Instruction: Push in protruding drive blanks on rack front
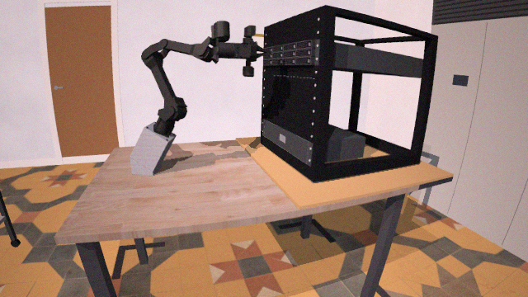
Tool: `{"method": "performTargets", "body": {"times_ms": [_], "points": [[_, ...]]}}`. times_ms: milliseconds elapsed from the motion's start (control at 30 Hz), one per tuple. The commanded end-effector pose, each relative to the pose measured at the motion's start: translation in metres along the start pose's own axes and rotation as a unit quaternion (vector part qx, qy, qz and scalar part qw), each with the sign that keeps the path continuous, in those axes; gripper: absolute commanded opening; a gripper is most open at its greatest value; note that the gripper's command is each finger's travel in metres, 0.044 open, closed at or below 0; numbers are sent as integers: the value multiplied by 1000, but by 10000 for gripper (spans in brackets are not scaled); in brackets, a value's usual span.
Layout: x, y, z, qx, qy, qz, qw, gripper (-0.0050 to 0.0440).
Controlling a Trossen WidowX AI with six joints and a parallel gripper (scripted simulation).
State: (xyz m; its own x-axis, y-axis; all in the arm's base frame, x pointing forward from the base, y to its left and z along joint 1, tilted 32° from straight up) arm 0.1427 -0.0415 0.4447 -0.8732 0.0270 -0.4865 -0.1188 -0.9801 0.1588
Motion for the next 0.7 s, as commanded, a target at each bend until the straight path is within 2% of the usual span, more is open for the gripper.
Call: {"method": "performTargets", "body": {"times_ms": [0, 667], "points": [[2, -2, 2, 1, 4, 2, 1000, -50], [2, -7, 4, 1, 4, 2, 1000, -50]]}}
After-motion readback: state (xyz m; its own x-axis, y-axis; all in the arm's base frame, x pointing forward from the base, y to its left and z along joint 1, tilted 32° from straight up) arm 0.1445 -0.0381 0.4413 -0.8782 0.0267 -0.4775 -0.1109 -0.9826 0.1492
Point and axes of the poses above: the point midway between the two fingers, 35 mm back from their tips, its own x axis back along the fingers, its own z axis across the jaws, y = z × x, the point moved 3 cm from there along x, back along the fingers, and after that the axes turned 1 degree about -x, right-handed, at the moved point
